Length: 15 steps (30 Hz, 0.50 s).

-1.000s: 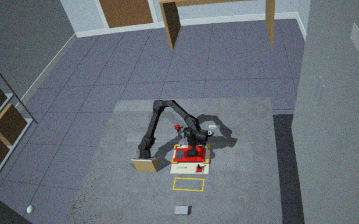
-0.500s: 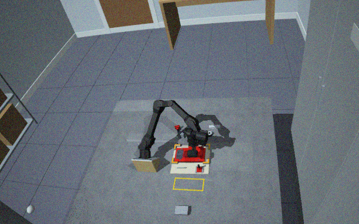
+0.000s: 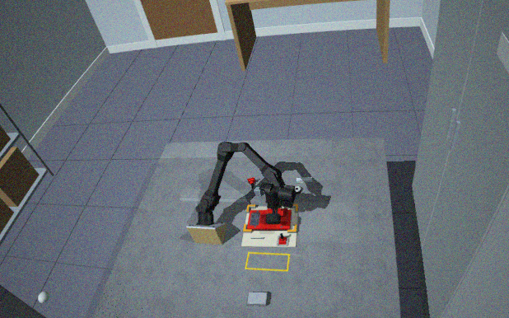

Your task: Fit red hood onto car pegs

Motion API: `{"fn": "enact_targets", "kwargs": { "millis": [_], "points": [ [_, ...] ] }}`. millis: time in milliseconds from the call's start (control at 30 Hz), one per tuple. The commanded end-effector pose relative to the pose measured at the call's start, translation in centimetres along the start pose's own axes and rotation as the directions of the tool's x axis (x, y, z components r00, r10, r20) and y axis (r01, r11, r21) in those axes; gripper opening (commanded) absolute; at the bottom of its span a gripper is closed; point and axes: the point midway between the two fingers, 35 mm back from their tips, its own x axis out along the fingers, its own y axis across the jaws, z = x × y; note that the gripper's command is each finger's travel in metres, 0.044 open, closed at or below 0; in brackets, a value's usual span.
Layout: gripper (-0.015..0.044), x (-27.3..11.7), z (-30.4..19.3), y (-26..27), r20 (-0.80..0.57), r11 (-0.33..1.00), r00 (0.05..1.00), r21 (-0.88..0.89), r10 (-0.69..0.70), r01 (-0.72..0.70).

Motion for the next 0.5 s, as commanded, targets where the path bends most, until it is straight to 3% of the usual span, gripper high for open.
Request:
{"fn": "enact_targets", "kwargs": {
  "millis": [0,467],
  "points": [
    [0.0000,0.20,0.00,-0.03,0.000,1.000,1.000,0.008,0.003,-0.003],
    [0.0000,0.67,-0.01,-0.03,0.000,1.000,1.000,0.007,0.003,-0.003]
  ]
}}
